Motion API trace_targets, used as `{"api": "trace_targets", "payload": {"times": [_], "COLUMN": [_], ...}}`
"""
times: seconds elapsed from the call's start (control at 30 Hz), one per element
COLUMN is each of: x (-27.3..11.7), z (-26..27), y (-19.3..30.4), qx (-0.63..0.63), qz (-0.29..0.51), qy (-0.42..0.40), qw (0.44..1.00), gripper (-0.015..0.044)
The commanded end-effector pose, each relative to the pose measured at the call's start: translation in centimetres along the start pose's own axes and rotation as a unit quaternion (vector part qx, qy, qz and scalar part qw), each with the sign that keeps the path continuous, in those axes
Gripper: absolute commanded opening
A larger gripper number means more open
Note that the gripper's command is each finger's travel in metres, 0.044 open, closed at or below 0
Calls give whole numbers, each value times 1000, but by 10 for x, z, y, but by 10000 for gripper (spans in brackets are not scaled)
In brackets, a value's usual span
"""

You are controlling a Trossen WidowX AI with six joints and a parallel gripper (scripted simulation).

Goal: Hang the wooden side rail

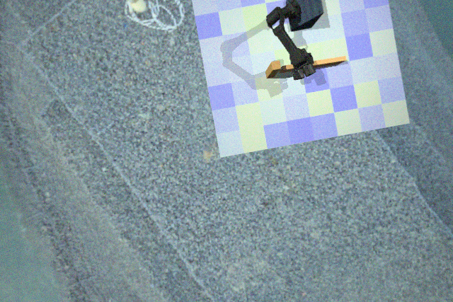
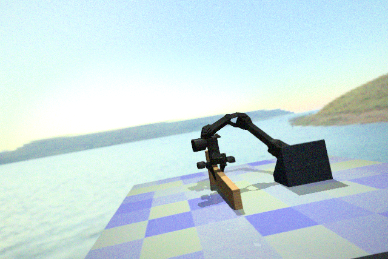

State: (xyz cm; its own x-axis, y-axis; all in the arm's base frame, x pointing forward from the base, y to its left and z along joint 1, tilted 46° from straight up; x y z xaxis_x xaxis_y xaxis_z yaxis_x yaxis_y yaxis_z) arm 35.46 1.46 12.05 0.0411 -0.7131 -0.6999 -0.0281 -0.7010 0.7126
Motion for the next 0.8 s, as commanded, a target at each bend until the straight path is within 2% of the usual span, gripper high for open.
{"api": "trace_targets", "payload": {"times": [0.0, 0.77], "x": [-3, -2], "z": [0, -1], "y": [2, 4], "qx": [-1, -1], "qz": [0, 0], "qy": [3, 3], "qw": [1000, 1000], "gripper": [0, 0]}}
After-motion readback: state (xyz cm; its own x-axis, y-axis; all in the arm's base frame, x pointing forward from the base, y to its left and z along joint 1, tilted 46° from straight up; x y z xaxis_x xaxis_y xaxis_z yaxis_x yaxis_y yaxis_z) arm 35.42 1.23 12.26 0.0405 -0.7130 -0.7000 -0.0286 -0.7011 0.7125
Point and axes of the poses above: the point midway between the two fingers, 35 mm back from their tips, its own x axis out along the fingers, its own z axis across the jaws, y = z × x, the point moved 6 cm from there along -x, back along the fingers, and after that the axes turned 1 degree about x, right-handed, at the moved point
